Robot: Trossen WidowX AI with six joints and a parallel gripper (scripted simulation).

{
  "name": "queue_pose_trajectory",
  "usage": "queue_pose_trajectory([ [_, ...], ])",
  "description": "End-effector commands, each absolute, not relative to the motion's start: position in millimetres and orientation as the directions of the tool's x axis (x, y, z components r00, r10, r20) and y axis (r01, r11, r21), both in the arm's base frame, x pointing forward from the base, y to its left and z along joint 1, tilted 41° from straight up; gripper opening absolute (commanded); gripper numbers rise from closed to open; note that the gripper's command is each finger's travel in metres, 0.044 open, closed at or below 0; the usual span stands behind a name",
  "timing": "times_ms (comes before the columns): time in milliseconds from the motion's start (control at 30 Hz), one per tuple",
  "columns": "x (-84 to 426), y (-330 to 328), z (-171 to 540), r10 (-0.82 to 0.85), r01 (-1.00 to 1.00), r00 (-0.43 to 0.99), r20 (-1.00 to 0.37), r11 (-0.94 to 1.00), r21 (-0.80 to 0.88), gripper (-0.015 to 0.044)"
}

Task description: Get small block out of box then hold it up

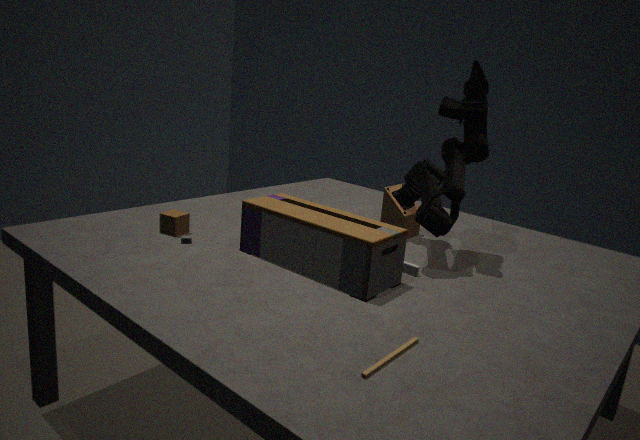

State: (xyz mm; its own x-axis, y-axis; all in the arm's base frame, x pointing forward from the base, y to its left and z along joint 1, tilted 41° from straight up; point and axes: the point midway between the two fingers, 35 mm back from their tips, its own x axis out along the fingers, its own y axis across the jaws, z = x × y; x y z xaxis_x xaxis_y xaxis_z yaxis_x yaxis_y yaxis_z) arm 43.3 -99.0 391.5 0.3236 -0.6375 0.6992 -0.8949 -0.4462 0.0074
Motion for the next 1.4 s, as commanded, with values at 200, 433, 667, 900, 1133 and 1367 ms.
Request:
queue_pose_trajectory([
  [200, 20.7, -120.4, 404.2, -0.665, -0.768, 0.3, 0.684, -0.594, -0.24, 0.04],
  [433, 11.5, -160.1, 409.9, -0.711, -0.531, 0.329, 0.621, -0.684, -0.501, 0.04],
  [667, 16.5, -210.6, 403.5, -0.781, -0.312, 0.374, 0.5, -0.614, -0.725, 0.04],
  [900, 66.8, -274.4, 368.0, -0.814, -0.095, 0.533, 0.231, -0.329, -0.94, 0.04],
  [1133, 145.6, -298.3, 316.2, -0.722, -0.12, 0.688, -0.075, -0.011, -0.993, 0.04],
  [1367, 230.2, -272.5, 255.0, -0.463, -0.293, 0.794, -0.394, 0.278, -0.915, 0.04],
])
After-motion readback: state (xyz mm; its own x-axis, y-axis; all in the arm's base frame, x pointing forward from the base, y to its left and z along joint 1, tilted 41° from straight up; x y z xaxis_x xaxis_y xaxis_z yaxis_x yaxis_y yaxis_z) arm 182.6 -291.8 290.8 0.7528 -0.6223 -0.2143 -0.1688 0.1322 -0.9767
